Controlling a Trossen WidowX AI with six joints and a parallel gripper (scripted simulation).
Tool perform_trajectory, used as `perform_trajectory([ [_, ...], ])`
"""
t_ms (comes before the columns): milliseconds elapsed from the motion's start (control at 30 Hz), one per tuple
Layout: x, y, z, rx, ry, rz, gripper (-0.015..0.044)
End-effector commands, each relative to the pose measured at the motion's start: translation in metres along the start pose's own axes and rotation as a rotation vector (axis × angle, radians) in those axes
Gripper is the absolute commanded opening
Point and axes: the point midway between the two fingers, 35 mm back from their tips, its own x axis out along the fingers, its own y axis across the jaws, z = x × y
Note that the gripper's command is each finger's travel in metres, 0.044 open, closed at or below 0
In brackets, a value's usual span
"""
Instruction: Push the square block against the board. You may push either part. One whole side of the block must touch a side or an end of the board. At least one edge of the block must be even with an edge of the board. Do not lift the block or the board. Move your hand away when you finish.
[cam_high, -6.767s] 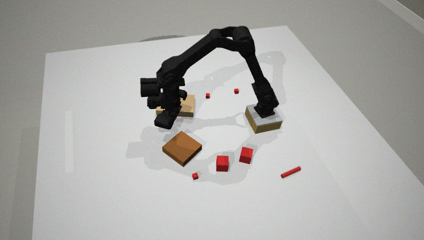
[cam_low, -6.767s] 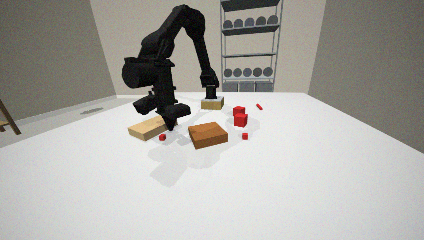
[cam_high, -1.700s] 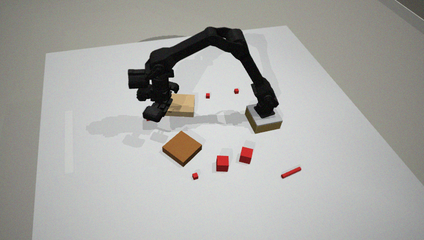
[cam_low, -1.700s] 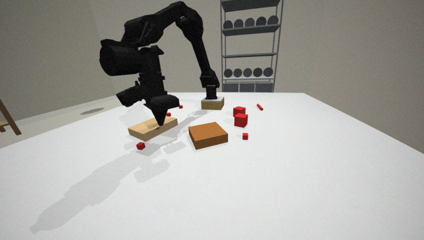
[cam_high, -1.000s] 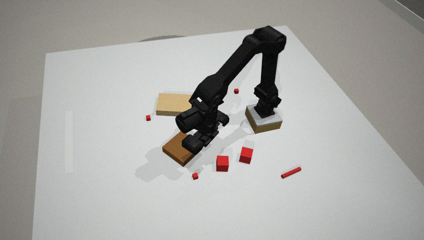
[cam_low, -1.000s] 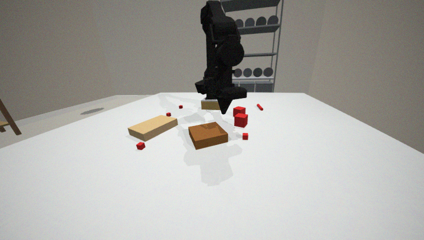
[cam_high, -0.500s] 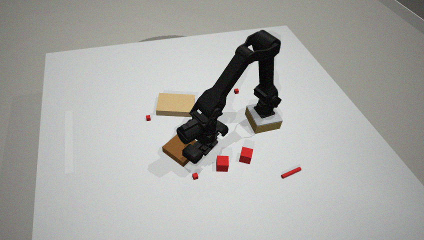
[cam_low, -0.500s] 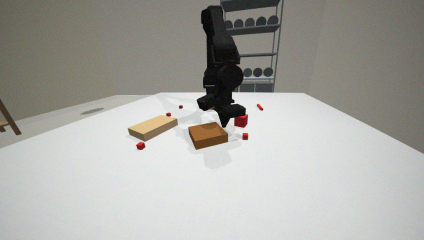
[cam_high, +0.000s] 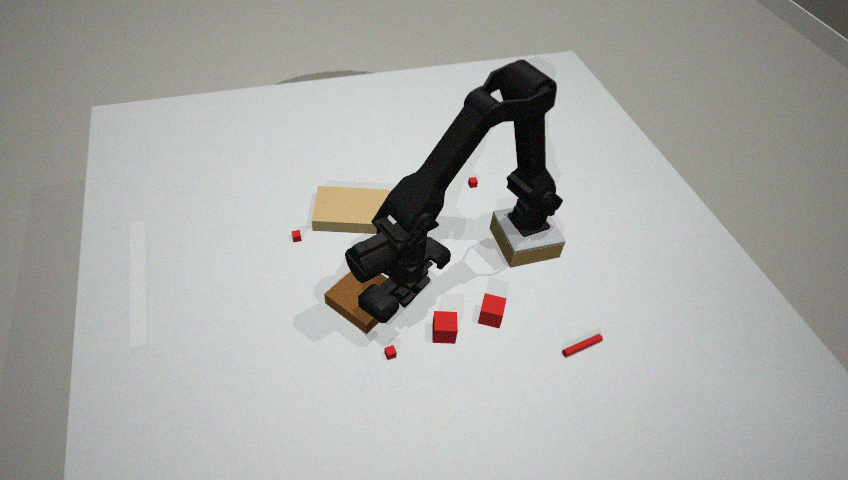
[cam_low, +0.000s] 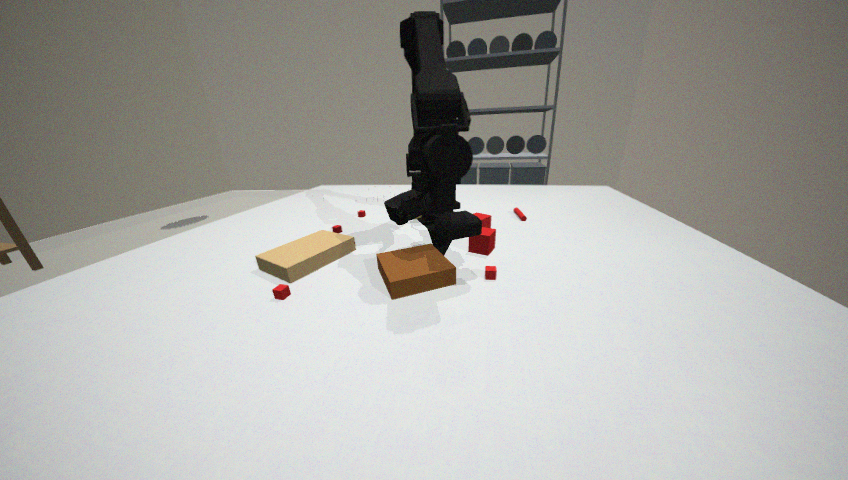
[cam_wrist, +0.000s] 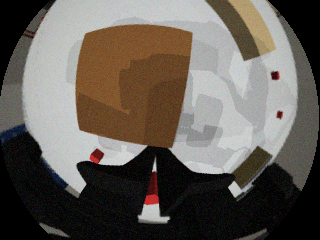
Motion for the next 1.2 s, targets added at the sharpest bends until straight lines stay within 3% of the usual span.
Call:
perform_trajectory([
  [0, -0.002, 0.003, 0.006, -0.004, 0.000, 0.008, 0.0000],
  [1167, -0.002, 0.008, 0.048, -0.004, -0.004, 0.008, 0.0000],
])
